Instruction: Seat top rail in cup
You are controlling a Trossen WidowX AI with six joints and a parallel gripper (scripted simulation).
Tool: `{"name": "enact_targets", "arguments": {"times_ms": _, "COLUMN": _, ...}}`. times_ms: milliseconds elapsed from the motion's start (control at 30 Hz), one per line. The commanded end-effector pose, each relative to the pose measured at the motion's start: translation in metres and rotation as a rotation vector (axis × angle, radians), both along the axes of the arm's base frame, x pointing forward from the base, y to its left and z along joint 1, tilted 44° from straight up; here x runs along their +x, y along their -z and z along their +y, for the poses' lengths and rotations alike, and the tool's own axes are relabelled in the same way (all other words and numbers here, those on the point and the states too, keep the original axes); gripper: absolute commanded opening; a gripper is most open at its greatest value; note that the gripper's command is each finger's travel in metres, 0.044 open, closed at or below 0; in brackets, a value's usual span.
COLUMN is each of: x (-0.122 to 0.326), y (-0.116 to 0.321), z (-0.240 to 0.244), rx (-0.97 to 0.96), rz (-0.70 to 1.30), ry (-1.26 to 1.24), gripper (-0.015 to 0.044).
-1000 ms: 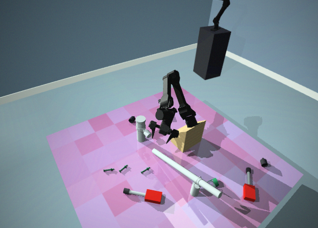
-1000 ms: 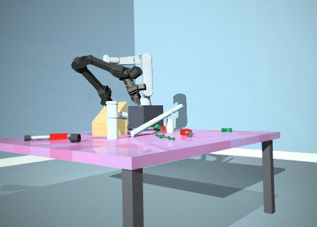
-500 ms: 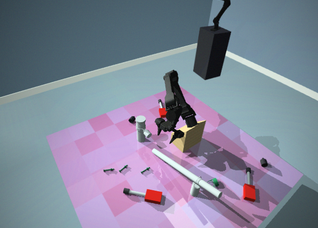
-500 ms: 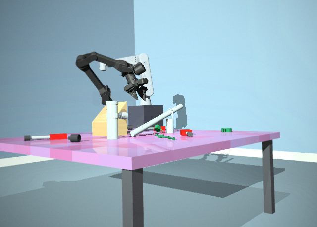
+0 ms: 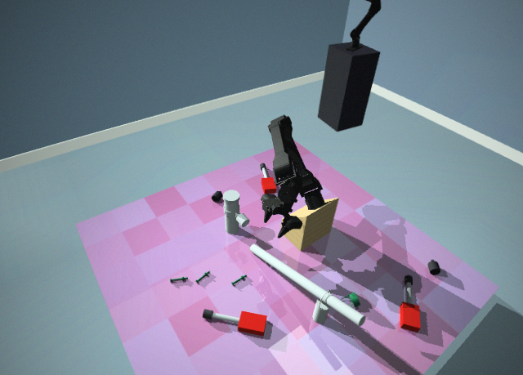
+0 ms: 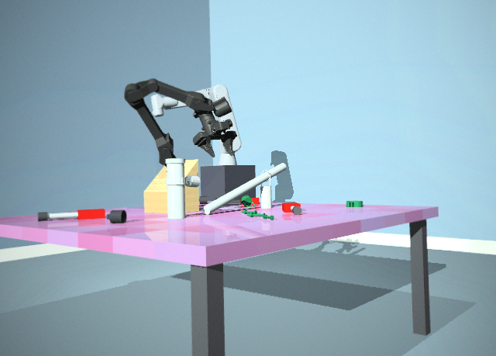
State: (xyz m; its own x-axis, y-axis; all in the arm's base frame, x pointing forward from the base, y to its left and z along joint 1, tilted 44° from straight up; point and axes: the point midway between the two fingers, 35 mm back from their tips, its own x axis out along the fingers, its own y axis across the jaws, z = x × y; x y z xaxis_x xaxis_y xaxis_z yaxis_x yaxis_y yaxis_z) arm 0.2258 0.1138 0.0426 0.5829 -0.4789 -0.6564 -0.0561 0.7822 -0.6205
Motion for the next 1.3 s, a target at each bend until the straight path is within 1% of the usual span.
{"name": "enact_targets", "arguments": {"times_ms": 0, "x": 0.005, "y": 0.015, "z": -0.004, "rx": 0.141, "rz": -0.079, "ry": 0.266, "gripper": 0.044}}
{"name": "enact_targets", "arguments": {"times_ms": 233, "x": 0.013, "y": 0.048, "z": -0.015, "rx": 0.364, "rz": -0.312, "ry": 0.834, "gripper": 0.044}}
{"name": "enact_targets", "arguments": {"times_ms": 367, "x": 0.015, "y": 0.069, "z": -0.023, "rx": 0.448, "rz": -0.491, "ry": 1.162, "gripper": 0.044}}
{"name": "enact_targets", "arguments": {"times_ms": 433, "x": 0.015, "y": 0.075, "z": -0.026, "rx": 0.468, "rz": -0.556, "ry": 1.265, "gripper": 0.044}}
{"name": "enact_targets", "arguments": {"times_ms": 1067, "x": 0.015, "y": 0.076, "z": -0.027, "rx": 0.47, "rz": -0.564, "ry": 1.277, "gripper": 0.044}}
{"name": "enact_targets", "arguments": {"times_ms": 1267, "x": 0.021, "y": 0.102, "z": -0.05, "rx": 0.47, "rz": -0.566, "ry": 1.277, "gripper": 0.044}}
